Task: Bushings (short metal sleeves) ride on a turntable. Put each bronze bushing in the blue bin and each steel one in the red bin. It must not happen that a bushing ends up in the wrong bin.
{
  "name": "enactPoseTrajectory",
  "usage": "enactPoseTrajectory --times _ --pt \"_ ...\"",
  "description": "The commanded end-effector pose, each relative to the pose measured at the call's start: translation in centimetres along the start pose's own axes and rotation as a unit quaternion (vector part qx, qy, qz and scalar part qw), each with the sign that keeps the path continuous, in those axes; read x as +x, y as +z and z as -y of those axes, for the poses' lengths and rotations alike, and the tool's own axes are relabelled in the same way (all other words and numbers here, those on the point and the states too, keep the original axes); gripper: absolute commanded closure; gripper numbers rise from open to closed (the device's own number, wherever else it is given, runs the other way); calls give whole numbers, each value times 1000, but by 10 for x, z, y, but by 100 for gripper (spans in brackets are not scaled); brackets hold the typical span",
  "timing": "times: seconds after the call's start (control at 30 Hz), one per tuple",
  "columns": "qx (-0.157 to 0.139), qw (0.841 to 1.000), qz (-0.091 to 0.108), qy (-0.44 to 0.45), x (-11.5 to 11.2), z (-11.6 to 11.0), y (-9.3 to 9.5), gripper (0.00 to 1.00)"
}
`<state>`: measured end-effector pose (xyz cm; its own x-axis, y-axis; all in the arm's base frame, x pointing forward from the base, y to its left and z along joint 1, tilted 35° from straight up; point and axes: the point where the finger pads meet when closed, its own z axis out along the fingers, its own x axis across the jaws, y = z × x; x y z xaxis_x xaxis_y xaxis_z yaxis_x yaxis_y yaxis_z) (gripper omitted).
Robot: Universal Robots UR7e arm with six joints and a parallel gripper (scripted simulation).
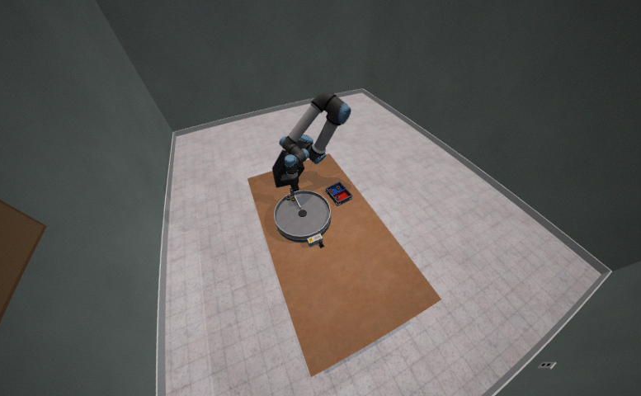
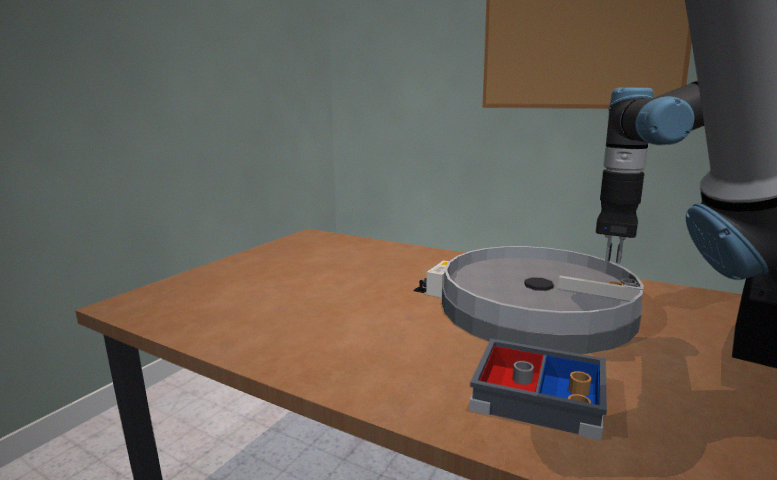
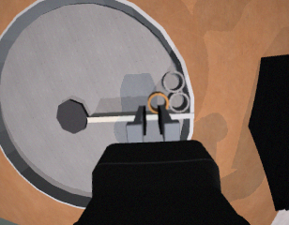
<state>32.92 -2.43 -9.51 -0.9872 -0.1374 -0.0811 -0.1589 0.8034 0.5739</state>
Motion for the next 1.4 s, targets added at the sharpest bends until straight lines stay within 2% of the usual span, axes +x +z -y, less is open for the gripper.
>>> enactPoseTrajectory --times 0.0,0.2,0.37,0.8,1.2,1.37 --pt "0 1000 0 0 -1 2 0 60" --pt "1 1000 0 0 0 2 15 60" --pt "1 1000 0 0 0 2 15 60" --pt "1 1000 0 0 0 3 44 60" --pt "1 1000 0 0 0 3 44 60" --pt "1 1000 0 0 0 3 51 60"
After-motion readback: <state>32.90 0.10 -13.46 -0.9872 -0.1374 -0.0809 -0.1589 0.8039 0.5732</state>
